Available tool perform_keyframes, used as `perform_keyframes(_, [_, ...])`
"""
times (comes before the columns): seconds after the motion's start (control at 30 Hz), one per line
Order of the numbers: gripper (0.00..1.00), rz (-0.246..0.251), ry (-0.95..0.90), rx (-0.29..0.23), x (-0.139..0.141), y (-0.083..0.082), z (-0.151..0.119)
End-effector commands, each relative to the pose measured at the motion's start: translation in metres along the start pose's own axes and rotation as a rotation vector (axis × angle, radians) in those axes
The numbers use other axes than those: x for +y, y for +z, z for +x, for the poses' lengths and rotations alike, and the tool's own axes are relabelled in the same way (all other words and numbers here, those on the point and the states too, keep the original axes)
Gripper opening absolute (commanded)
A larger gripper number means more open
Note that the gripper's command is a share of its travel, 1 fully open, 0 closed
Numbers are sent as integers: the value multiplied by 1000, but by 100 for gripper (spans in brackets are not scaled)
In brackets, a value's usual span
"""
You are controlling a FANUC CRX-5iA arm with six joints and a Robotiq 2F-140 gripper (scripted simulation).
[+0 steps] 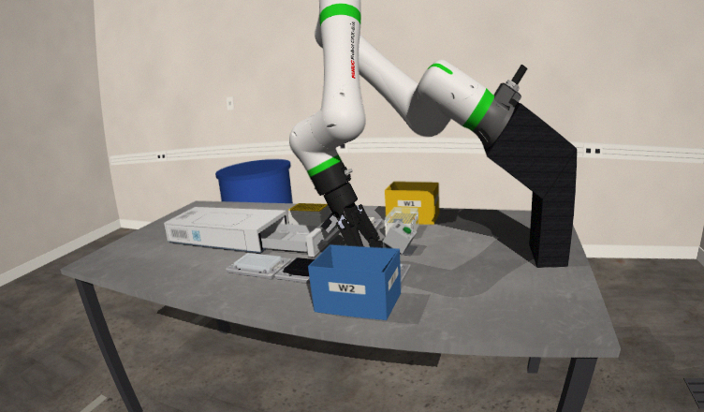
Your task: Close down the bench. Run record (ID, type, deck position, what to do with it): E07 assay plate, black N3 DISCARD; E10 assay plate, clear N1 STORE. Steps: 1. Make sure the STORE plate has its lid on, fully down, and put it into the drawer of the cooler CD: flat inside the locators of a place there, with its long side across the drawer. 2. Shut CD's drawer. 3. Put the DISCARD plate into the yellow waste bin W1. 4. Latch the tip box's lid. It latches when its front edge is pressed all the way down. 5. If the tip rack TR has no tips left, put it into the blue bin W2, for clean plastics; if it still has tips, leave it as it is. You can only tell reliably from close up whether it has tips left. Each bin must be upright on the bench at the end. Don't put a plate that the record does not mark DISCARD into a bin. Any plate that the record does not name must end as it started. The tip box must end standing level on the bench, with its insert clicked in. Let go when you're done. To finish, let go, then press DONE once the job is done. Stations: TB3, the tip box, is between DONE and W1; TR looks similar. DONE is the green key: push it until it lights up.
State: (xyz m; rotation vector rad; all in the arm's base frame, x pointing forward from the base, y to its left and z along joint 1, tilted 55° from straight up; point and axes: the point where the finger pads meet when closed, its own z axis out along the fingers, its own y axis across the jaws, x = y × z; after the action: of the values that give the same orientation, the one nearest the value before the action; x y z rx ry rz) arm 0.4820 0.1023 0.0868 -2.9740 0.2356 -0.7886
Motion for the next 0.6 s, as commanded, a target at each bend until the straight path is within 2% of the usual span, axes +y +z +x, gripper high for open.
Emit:
perform_keyframes(0.0, [10, 0, 0, 1, 0, 0, 0])
perform_keyframes(0.57, [10, 0, 0, 1, 0, -4, -2])
